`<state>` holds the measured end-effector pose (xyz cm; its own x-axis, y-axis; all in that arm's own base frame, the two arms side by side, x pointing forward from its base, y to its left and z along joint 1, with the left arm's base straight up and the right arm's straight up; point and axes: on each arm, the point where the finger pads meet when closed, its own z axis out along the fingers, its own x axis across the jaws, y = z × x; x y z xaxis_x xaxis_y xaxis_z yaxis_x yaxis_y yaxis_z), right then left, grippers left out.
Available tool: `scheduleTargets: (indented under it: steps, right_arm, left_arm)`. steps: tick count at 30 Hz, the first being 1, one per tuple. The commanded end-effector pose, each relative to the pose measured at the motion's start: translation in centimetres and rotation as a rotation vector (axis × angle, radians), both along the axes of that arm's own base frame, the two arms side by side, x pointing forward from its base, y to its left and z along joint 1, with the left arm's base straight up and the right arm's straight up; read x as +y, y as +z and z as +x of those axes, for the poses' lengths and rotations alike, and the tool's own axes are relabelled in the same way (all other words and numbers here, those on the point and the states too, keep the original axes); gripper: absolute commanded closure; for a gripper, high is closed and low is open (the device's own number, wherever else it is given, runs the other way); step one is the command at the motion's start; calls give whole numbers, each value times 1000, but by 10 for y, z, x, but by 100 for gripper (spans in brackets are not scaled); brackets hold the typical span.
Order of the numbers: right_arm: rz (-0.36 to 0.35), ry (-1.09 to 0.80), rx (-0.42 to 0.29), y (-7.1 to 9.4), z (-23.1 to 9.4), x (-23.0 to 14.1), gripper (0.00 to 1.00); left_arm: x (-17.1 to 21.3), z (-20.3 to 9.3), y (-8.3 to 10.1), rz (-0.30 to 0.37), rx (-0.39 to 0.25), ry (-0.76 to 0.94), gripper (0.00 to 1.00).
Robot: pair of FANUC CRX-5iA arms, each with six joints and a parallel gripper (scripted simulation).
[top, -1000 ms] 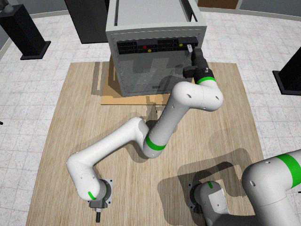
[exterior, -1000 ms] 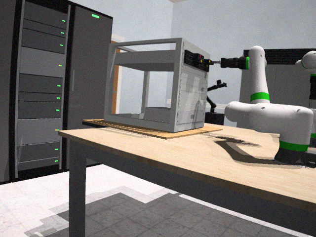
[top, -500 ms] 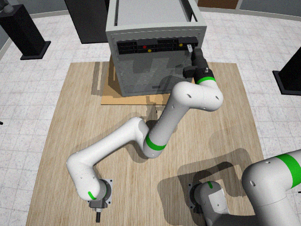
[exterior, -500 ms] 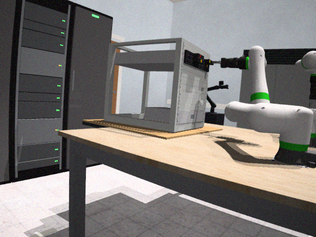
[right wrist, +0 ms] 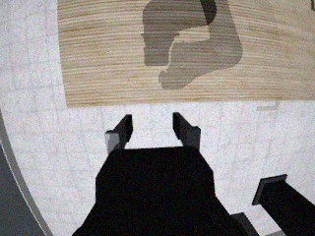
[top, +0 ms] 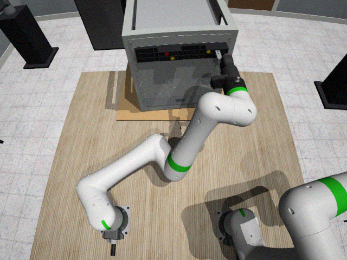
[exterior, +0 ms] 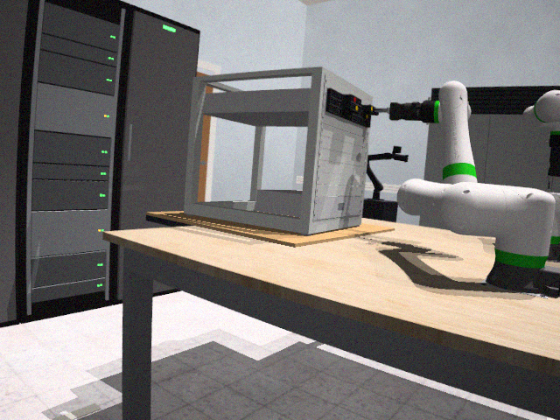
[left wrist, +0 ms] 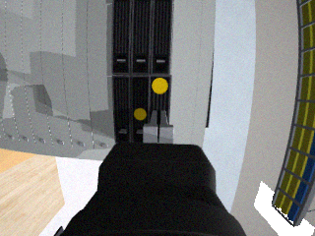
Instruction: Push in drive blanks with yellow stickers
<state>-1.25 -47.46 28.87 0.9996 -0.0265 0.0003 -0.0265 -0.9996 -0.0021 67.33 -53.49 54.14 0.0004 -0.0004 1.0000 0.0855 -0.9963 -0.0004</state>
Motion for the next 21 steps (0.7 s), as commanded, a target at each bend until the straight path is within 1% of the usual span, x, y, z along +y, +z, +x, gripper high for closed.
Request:
scheduleTargets:
  steps: [1, 13, 21]
  right_arm:
    - [-2, 0, 0, 1, 0, 0, 0]
    - [-2, 0, 0, 1, 0, 0, 0]
    - [-2, 0, 0, 1, 0, 0, 0]
  left_arm:
    - [1, 2, 2, -2, -2, 0, 100]
    - [1, 3, 2, -2, -2, 0, 100]
    - [2, 13, 2, -2, -2, 0, 100]
